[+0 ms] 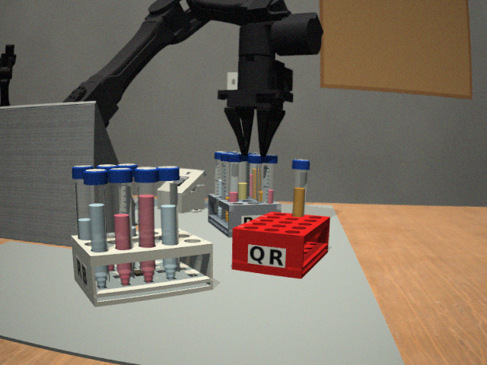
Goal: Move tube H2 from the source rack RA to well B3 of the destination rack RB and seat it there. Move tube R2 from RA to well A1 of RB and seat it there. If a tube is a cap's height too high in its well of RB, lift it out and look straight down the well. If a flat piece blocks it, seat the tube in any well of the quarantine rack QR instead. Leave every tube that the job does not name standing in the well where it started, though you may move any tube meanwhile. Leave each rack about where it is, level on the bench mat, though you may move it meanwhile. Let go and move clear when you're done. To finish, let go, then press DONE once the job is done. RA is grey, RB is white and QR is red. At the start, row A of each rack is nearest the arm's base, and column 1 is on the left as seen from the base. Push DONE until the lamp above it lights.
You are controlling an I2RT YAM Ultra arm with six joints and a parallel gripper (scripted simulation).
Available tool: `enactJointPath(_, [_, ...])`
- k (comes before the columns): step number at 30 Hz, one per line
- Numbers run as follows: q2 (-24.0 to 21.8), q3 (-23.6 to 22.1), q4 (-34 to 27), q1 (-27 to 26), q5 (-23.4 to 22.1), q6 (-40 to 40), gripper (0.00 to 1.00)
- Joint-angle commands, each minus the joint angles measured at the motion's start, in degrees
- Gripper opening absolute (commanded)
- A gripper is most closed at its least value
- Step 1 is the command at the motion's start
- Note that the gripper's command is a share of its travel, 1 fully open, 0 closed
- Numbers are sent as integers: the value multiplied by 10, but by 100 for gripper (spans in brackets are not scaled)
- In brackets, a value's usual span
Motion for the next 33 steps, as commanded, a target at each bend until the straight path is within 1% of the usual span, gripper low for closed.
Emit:
enactJointPath(1, [-15,-3,9,-4,-11,6,30])
enactJointPath(3, [-15,-12,11,-3,-11,7,30])
enactJointPath(6, [-15,-7,15,1,-12,9,30])
enactJointPath(9, [-15,-17,18,0,-12,11,30])
enactJointPath(12, [-15,-15,19,0,-12,11,30])
enactJointPath(13, [-17,3,18,1,-12,12,30])
enactJointPath(18, [-16,-21,25,3,-13,15,30])
enactJointPath(21, [-16,-15,28,6,-14,17,30])
enactJointPath(23, [-16,-25,30,8,-14,18,30])
enactJointPath(25, [-16,-16,25,3,-14,18,30])
enactJointPath(29, [-16,-14,23,2,-14,16,30])
enactJointPath(30, [-16,-14,23,2,-14,16,0])
enactJointPath(33, [-16,-14,23,2,-14,16,0])
